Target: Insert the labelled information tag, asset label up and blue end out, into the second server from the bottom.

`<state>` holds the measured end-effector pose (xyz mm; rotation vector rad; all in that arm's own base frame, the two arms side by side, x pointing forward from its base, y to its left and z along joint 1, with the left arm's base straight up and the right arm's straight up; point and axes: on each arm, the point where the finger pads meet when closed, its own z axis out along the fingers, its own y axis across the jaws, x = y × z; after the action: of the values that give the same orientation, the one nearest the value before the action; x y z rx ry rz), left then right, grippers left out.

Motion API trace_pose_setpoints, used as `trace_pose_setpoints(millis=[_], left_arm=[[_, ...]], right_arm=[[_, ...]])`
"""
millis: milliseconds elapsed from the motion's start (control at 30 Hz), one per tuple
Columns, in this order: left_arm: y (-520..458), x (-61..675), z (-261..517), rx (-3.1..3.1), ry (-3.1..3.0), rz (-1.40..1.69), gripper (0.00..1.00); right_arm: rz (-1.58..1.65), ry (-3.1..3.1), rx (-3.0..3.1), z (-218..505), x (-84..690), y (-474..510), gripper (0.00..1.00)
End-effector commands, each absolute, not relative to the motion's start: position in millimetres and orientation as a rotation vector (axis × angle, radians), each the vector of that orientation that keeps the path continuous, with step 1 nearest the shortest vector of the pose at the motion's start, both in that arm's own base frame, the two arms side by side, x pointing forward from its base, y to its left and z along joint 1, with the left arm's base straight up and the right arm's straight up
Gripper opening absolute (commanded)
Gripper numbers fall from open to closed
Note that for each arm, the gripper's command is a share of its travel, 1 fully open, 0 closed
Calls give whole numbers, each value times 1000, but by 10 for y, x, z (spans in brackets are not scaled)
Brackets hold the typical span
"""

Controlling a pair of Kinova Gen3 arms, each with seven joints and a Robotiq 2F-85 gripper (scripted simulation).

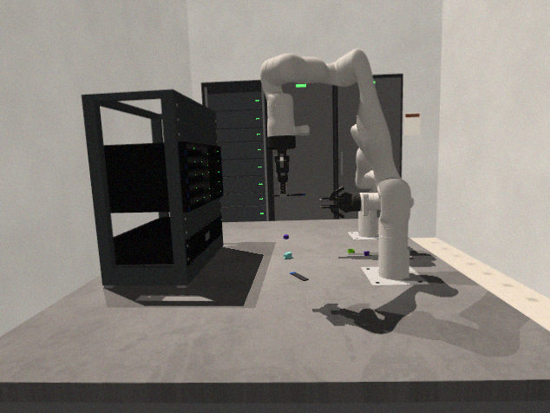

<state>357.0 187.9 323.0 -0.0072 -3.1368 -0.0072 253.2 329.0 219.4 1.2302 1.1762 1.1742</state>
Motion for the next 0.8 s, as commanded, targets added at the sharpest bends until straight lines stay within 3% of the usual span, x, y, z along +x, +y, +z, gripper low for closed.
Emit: trace_pose_setpoints(millis=[0, 767], left_arm=[[1707, 3745, 3252, -12, -3136, -13, 192], [156, 4606, 3335, -42, -3137, -29, 192]], right_arm=[[1175, 1175, 1231, 2200, 2532, 3291, 263], [1175, 1175, 1231, 2200, 2532, 3291, 263]])
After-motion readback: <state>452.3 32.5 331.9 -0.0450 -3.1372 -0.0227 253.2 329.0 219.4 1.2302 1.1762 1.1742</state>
